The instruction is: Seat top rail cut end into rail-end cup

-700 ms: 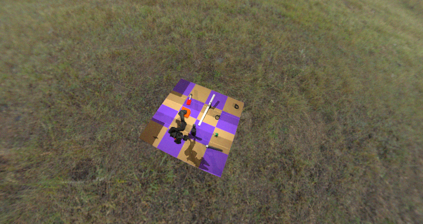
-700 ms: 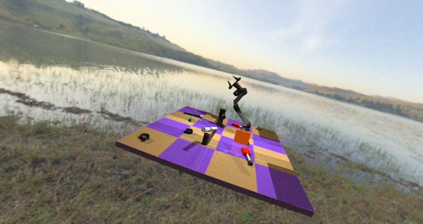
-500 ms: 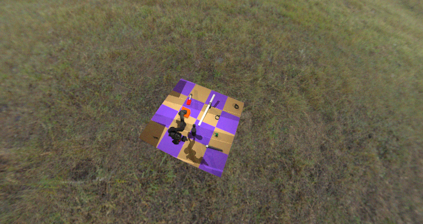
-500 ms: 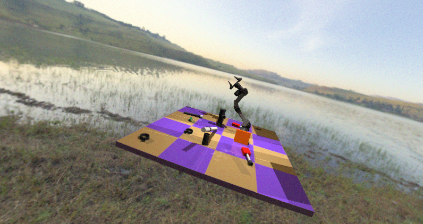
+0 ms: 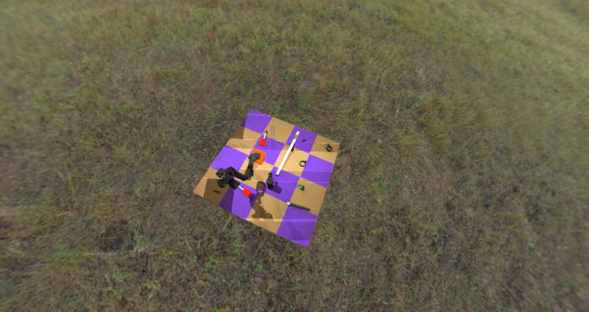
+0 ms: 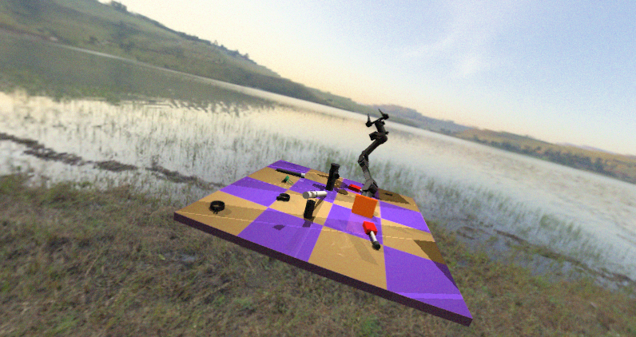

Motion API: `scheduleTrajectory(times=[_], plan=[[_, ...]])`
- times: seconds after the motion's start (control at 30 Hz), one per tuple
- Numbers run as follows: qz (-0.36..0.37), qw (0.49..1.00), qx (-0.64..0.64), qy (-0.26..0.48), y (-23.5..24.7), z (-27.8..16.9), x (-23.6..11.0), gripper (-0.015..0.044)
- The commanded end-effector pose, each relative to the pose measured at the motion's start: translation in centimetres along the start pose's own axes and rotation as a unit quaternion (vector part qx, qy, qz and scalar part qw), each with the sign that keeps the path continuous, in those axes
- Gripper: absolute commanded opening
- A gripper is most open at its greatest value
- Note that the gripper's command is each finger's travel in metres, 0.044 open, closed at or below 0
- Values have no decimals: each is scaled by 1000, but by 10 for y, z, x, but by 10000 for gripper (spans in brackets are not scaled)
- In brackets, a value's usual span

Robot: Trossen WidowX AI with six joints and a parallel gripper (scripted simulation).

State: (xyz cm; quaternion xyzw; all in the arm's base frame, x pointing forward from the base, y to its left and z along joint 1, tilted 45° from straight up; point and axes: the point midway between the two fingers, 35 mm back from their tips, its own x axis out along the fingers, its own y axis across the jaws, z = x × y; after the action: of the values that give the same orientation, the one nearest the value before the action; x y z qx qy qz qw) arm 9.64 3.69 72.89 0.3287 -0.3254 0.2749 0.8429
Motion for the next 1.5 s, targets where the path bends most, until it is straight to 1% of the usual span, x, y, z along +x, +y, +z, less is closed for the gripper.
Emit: scheduleTrajectory(times=[0.0,0.17,0.3,0.5,0.67,0.83,1.07,1.27,1.47], plan=[[43,998,-42,8,46,-20,-9,440],[99,989,-102,40,103,-68,-20,440],[131,977,-149,80,134,-119,-28,440],[151,955,-208,148,151,-198,-36,440],[146,932,-253,216,145,-268,-42,440],[121,904,-292,288,120,-337,-49,440],[70,855,-339,386,62,-419,-64,440],[18,809,-366,460,5,-468,-83,440],[-81,729,-394,554,-79,-513,-123,440]])
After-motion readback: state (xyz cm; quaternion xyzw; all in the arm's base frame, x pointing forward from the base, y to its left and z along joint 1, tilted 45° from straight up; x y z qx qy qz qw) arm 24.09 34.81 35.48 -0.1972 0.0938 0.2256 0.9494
